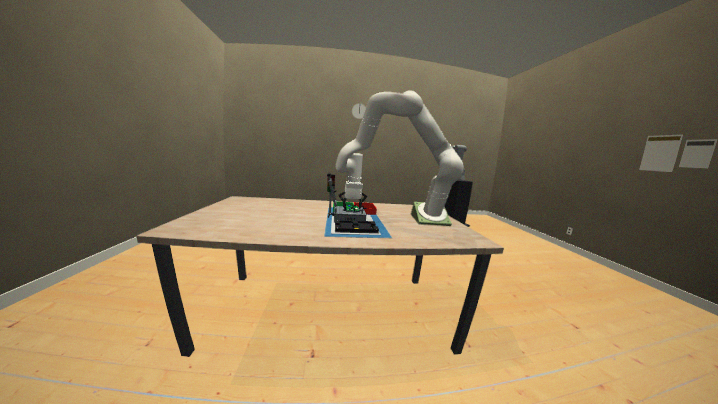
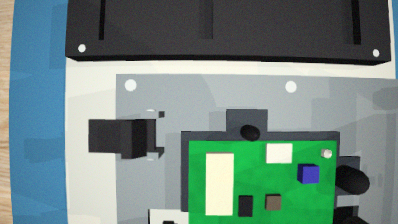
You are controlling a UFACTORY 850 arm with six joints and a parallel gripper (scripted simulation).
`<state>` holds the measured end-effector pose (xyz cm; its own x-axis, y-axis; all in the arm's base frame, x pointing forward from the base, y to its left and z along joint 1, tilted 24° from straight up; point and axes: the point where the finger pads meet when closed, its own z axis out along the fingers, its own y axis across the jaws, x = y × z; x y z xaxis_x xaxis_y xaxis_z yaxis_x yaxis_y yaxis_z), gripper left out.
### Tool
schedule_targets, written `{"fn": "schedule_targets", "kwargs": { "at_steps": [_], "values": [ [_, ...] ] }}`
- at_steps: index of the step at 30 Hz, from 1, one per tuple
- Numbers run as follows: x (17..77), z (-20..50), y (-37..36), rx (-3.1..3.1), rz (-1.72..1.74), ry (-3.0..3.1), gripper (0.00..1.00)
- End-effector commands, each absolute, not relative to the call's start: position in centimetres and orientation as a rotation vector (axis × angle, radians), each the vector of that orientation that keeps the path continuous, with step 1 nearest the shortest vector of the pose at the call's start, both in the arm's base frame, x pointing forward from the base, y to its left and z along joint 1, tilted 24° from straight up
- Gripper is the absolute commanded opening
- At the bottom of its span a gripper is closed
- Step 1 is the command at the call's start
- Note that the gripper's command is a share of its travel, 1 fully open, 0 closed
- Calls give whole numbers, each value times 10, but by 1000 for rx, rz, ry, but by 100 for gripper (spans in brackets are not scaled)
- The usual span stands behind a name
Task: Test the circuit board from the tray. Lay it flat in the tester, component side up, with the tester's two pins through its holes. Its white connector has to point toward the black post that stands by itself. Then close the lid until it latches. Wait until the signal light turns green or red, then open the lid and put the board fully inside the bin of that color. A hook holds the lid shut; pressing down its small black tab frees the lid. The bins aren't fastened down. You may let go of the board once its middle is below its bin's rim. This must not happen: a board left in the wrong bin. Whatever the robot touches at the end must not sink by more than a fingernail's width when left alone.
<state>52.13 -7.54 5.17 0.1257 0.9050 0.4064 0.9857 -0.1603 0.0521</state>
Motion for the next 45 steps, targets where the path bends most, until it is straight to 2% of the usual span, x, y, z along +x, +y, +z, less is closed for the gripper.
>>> {"fn": "schedule_targets", "kwargs": {
  "at_steps": [1, 15, 45],
  "values": [
    [522, 52, -76, -2173, -514, -1869, 100],
    [519, 78, -87, -2173, -514, -1869, 100],
    [495, 270, -170, -2173, -514, -1869, 100]
  ]
}}
